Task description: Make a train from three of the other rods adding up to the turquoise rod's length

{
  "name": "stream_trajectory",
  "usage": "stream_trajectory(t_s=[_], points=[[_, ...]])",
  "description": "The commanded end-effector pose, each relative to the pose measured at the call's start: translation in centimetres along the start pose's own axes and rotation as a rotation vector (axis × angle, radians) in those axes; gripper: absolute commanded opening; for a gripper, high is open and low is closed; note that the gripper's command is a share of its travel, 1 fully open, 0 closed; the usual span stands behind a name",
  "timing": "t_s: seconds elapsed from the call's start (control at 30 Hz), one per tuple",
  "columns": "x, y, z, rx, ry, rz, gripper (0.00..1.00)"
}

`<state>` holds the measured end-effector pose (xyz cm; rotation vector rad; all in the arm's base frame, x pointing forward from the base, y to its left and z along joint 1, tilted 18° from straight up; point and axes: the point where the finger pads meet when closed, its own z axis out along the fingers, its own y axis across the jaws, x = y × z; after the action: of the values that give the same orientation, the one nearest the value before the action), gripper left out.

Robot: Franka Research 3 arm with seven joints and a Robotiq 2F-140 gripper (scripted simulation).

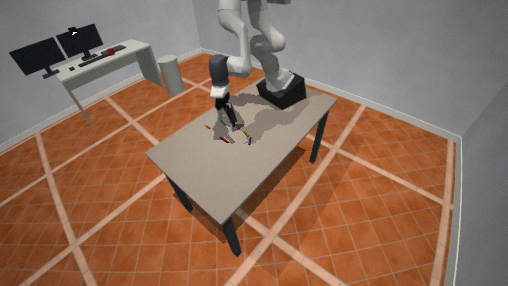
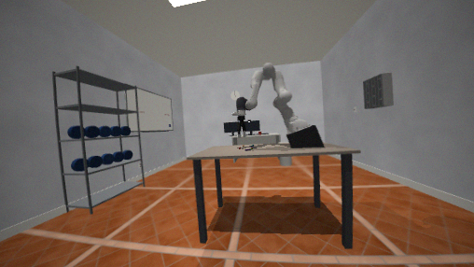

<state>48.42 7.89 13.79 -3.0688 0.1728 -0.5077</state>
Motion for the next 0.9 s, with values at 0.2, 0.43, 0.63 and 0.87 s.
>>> stream_trajectory(t_s=[0.2,0.43,0.63,0.87], points=[[0.24,0.02,0.18,0.012,-0.016,-0.267,1.0],[0.46,0.04,0.27,0.011,-0.016,-0.378,1.0],[0.67,0.06,0.36,0.009,-0.015,-0.478,1.0],[0.84,0.08,0.43,0.008,-0.015,-0.56,1.0]])
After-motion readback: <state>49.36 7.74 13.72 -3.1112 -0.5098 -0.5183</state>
